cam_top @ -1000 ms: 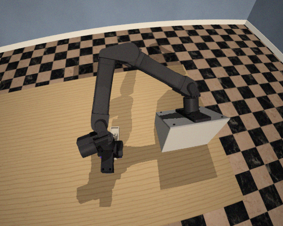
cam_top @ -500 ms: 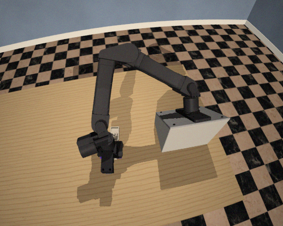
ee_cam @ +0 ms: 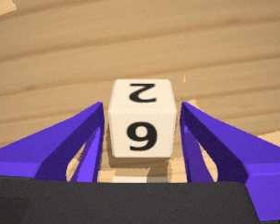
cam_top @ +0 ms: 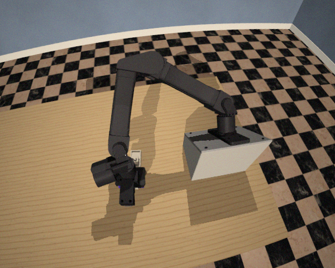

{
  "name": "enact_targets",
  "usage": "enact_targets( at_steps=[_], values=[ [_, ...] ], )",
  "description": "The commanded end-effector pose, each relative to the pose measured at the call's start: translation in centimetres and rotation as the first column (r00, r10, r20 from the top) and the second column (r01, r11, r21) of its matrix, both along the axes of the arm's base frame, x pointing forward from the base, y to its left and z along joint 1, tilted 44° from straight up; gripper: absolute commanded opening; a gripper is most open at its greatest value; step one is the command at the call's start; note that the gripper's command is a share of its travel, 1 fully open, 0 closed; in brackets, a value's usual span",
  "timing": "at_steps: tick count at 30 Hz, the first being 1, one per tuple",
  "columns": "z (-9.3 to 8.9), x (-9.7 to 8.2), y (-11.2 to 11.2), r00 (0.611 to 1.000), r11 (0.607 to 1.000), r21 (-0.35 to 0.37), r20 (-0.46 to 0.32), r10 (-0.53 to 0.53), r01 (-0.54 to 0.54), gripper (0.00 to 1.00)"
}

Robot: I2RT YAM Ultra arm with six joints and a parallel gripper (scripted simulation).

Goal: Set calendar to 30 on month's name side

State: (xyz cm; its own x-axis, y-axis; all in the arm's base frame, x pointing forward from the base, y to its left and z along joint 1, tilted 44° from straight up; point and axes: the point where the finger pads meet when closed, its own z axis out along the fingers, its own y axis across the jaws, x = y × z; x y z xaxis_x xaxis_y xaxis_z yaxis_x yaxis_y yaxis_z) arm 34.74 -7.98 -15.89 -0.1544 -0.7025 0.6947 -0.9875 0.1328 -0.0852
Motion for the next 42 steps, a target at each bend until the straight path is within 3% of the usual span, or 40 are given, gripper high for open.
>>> enact_targets(
  at_steps=[1, 11, 12, 42],
  values=[
    [0.17, 0.28, 0.28, 1.0, 1.0, 0.002, 0.007, 0.007, -0.007, 0.47],
    [0.17, 0.28, 0.28, 1.0, 1.0, 0.002, 0.007, 0.007, -0.007, 0.47],
    [0.17, 0.28, 0.28, 1.0, 1.0, 0.002, 0.007, 0.007, -0.007, 0.27],
    [0.17, 0.28, 0.28, 1.0, 1.0, 0.002, 0.007, 0.007, -0.007, 0.27]
  ],
)
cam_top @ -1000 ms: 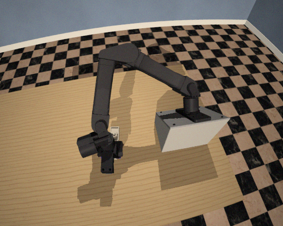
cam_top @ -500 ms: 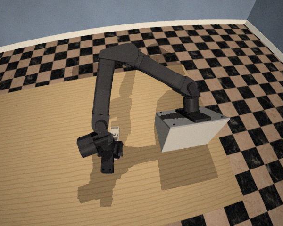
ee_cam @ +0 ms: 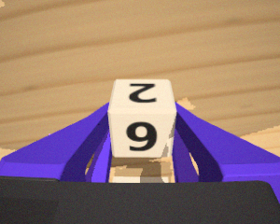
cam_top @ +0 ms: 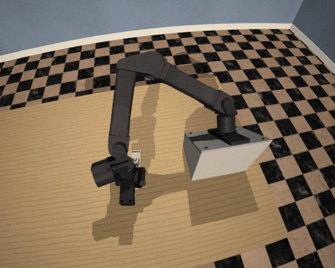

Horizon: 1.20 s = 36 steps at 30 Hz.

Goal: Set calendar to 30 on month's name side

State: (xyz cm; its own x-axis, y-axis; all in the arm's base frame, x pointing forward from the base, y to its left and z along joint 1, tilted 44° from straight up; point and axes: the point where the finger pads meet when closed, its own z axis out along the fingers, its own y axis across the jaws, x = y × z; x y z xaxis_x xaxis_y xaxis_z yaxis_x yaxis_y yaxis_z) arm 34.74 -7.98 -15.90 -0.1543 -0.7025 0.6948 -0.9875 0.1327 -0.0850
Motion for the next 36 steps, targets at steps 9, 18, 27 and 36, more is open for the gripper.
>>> enact_targets(
  at_steps=[9, 18, 27, 36],
  values=[
    [0.9, 0.3, 1.0, 1.0, 1.0, 0.002, 0.007, 0.007, -0.007, 0.27],
    [4.3, 0.4, 4.4, 1.0, 1.0, 0.003, 0.008, 0.007, -0.007, 0.27],
    [7.2, 0.5, 7.2, 1.0, 1.0, 0.003, 0.008, 0.007, -0.007, 0.27],
    [7.3, 0.5, 7.3, 1.0, 1.0, 0.003, 0.008, 0.007, -0.007, 0.27]
  ],
)
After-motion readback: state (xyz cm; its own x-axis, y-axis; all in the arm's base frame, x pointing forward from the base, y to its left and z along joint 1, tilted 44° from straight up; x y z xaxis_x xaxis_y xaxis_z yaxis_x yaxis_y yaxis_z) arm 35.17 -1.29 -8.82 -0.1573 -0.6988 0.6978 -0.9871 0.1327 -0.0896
